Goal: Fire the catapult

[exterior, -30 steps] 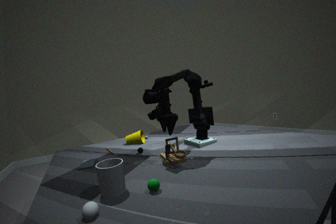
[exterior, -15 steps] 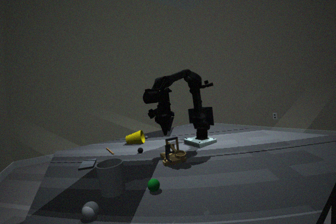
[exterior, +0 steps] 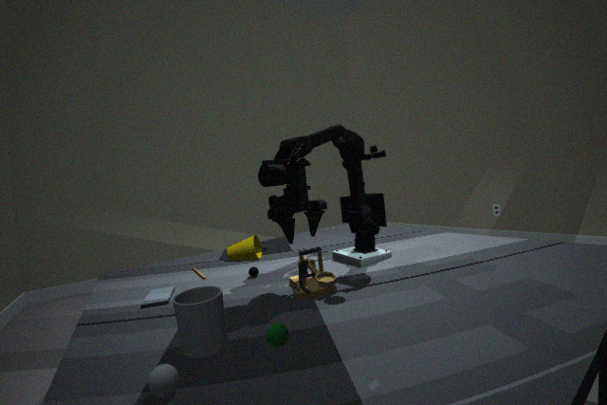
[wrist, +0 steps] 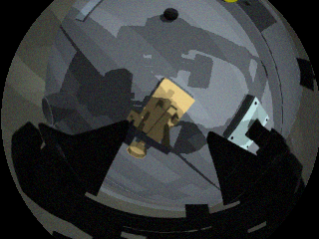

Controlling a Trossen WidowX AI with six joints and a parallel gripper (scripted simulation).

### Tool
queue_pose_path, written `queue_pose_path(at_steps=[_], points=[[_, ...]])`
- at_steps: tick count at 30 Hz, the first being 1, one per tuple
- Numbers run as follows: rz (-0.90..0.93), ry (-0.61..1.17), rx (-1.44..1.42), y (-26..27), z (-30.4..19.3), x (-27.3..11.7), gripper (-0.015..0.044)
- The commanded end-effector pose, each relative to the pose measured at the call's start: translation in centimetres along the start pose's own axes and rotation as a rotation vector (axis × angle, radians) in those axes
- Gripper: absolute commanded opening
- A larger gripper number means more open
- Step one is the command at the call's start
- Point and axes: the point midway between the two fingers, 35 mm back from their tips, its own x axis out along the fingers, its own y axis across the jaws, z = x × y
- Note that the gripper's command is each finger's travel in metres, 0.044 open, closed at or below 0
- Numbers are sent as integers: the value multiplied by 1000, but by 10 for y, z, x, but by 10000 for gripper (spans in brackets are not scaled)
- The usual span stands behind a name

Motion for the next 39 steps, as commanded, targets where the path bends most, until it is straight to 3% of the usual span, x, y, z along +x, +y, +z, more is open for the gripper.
queue_pose_path(at_steps=[1, 7, 14, 19, 39], points=[[-1, 1, 137, -1, 0, -1, 440], [-1, 1, 339, -1, 0, -2, 440], [-1, 1, 367, -1, 0, 0, 440], [-1, 1, 485, -2, 0, 43, 440], [-1, 1, 490, -1, 0, 68, 440]])
